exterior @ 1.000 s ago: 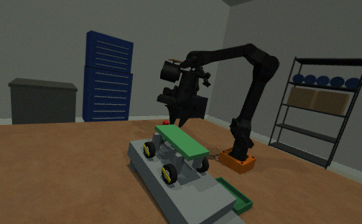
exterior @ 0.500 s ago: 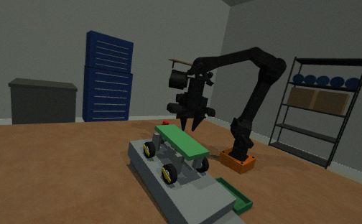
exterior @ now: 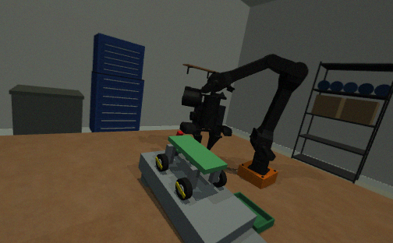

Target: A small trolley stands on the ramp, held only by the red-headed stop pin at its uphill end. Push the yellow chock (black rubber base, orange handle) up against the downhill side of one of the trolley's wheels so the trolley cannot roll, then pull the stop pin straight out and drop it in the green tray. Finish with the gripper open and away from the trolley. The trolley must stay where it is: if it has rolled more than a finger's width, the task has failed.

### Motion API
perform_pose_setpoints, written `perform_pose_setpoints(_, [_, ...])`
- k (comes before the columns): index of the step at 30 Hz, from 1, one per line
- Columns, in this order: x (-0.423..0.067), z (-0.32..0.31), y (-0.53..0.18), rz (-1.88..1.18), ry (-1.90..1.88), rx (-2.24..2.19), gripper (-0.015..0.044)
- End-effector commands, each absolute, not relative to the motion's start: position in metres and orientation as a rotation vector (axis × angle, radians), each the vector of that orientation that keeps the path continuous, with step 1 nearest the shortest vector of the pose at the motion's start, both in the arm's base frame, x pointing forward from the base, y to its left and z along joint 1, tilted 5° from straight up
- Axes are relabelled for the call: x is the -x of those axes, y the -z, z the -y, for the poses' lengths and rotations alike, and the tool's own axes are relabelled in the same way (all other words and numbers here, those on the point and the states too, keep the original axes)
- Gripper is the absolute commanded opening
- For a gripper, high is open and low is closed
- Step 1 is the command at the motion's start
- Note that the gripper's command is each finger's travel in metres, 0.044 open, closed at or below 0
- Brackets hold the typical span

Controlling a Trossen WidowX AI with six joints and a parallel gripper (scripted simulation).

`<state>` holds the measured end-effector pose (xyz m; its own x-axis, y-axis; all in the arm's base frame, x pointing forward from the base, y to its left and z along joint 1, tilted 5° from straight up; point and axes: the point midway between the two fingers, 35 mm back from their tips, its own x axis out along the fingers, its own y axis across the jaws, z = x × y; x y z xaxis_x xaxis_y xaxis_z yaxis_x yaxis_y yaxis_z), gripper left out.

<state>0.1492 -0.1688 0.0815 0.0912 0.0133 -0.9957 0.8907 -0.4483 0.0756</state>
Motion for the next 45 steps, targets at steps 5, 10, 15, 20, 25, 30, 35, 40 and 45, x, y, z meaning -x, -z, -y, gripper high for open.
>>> perform_pose_setpoints(5, [-0.15, 0.169, -0.07, -0.911, 1.461, -1.608, 0.019])
perform_pose_setpoints(10, [-0.151, 0.169, -0.062, -0.911, 1.461, -1.608, 0.019])
perform_pose_setpoints(15, [-0.151, 0.169, -0.054, -0.911, 1.461, -1.608, 0.019])
perform_pose_setpoints(20, [-0.151, 0.168, -0.051, -0.911, 1.461, -1.608, 0.019])
perform_pose_setpoints(25, [-0.152, 0.168, -0.044, -0.911, 1.461, -1.608, 0.019])
perform_pose_setpoints(30, [-0.153, 0.168, -0.036, -0.911, 1.461, -1.608, 0.019])
perform_pose_setpoints(35, [-0.153, 0.168, -0.028, -0.911, 1.461, -1.608, 0.019])
perform_pose_setpoints(40, [-0.153, 0.168, -0.029, -0.917, 1.456, -1.609, 0.0111])
perform_pose_setpoints(45, [-0.153, 0.168, -0.029, -0.917, 1.456, -1.609, 0.0058])
